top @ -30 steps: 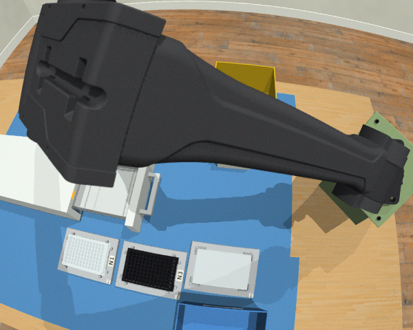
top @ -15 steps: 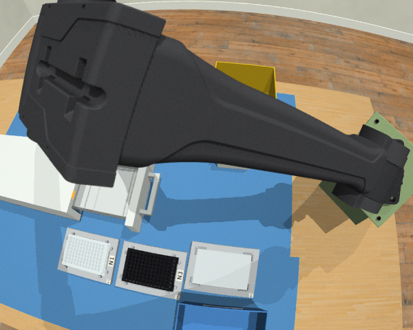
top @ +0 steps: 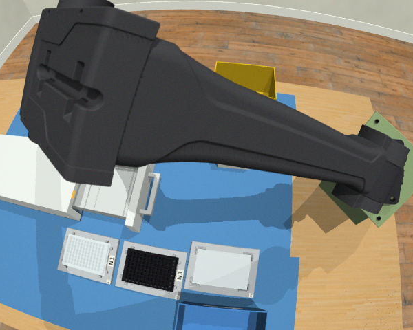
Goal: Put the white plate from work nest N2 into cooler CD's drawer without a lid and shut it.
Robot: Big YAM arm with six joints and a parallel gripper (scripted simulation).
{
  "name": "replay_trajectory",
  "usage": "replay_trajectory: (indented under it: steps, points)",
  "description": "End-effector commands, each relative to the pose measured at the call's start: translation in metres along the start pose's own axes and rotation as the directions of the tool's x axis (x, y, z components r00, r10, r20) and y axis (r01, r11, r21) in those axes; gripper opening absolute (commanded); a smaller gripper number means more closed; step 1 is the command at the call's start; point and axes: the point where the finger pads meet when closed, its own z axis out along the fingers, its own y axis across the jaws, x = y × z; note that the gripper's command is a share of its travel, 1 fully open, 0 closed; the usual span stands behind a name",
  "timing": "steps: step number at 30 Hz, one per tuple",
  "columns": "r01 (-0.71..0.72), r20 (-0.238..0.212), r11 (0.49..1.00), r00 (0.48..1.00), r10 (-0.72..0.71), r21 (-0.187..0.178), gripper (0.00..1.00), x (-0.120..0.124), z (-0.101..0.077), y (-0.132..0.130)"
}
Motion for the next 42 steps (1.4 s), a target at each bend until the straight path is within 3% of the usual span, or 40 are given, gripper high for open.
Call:
replay_trajectory:
  steps: [1,6,10,19,24,29,31,32,36,42]
  points:
    - [0.019,0.032,1.000,0.999,-0.020,0.013,1.00,-0.020,-0.004,0.003]
    - [0.006,0.013,1.000,1.000,-0.006,0.005,1.00,-0.009,0.012,0.002]
    - [-0.002,0.019,1.000,1.000,0.002,0.011,1.00,-0.007,0.009,-0.001]
    - [-0.002,0.004,1.000,1.000,0.002,0.002,1.00,-0.003,0.029,0.001]
    - [-0.004,0.018,1.000,1.000,0.004,0.010,1.00,-0.006,0.027,-0.001]
    - [-0.003,0.004,1.000,1.000,0.003,0.001,1.00,-0.003,0.043,0.001]
    - [-0.003,0.004,1.000,1.000,0.003,0.001,1.00,-0.003,0.043,0.001]
    - [0.009,0.030,1.000,1.000,-0.009,0.012,1.00,-0.012,0.027,0.005]
    - [-0.003,0.004,1.000,1.000,0.003,0.002,1.00,-0.003,0.049,0.001]
    - [0.002,0.016,1.000,1.000,-0.002,0.006,1.00,-0.007,0.050,0.003]
